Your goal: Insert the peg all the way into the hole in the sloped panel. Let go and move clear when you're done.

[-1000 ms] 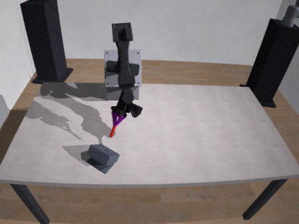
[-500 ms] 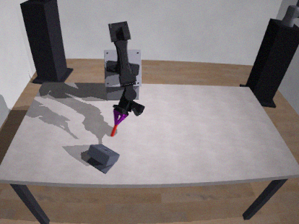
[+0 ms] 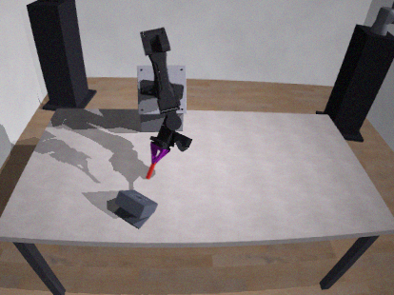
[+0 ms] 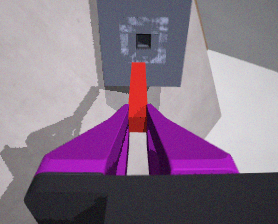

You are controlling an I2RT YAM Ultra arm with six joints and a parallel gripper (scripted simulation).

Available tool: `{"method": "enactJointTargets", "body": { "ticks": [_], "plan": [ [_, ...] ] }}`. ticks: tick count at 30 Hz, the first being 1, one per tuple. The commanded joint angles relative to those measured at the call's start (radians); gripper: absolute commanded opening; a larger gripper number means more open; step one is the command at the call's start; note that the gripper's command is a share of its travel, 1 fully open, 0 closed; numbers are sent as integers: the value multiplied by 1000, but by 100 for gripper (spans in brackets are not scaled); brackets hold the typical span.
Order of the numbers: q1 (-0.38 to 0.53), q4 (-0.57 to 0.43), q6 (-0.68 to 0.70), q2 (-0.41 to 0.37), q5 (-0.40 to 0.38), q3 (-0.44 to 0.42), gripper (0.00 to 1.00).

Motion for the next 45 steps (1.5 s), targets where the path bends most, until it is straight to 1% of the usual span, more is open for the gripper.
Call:
{"method": "enactJointTargets", "body": {
  "ticks": [1,10,12,27,29,45],
  "plan": [
    [-11,25,-4,12,1,8,0],
    [-48,63,-5,67,-36,26,0],
    [-48,63,-5,67,-36,26,0],
    [-106,113,-7,165,-94,75,0],
    [-106,113,-7,165,-94,75,0],
    [-160,159,-8,265,-148,130,0]
  ]
}}
